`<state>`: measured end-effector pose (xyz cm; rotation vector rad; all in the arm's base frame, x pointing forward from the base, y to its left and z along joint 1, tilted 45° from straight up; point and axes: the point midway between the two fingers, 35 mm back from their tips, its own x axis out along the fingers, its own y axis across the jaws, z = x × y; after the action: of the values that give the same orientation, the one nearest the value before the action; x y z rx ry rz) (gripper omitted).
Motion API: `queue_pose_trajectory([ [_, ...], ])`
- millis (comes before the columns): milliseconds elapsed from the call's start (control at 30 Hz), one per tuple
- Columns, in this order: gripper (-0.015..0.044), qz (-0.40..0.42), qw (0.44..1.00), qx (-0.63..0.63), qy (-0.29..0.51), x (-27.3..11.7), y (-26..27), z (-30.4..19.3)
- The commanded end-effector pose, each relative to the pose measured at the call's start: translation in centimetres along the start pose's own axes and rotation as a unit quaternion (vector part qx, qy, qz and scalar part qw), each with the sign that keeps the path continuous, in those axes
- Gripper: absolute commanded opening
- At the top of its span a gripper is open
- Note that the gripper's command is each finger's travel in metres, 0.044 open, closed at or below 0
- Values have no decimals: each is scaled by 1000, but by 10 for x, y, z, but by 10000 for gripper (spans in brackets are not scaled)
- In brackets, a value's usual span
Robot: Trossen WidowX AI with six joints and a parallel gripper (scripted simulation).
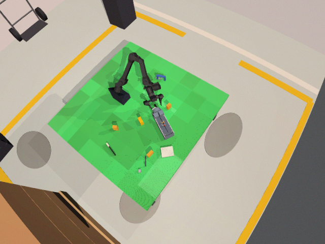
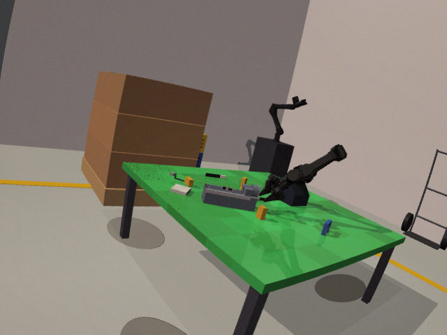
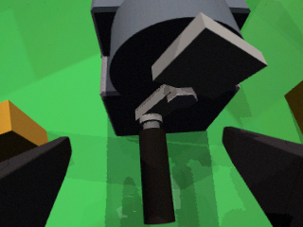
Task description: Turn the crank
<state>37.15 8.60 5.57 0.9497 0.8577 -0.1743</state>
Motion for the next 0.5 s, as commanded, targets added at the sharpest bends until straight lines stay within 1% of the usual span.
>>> queue_pose_trajectory([
  [0, 440, -3, 1000, 1, 0, 5, -2, -5],
  [467, 440, -2, 1000, 2, 1, 19, -3, -21],
])
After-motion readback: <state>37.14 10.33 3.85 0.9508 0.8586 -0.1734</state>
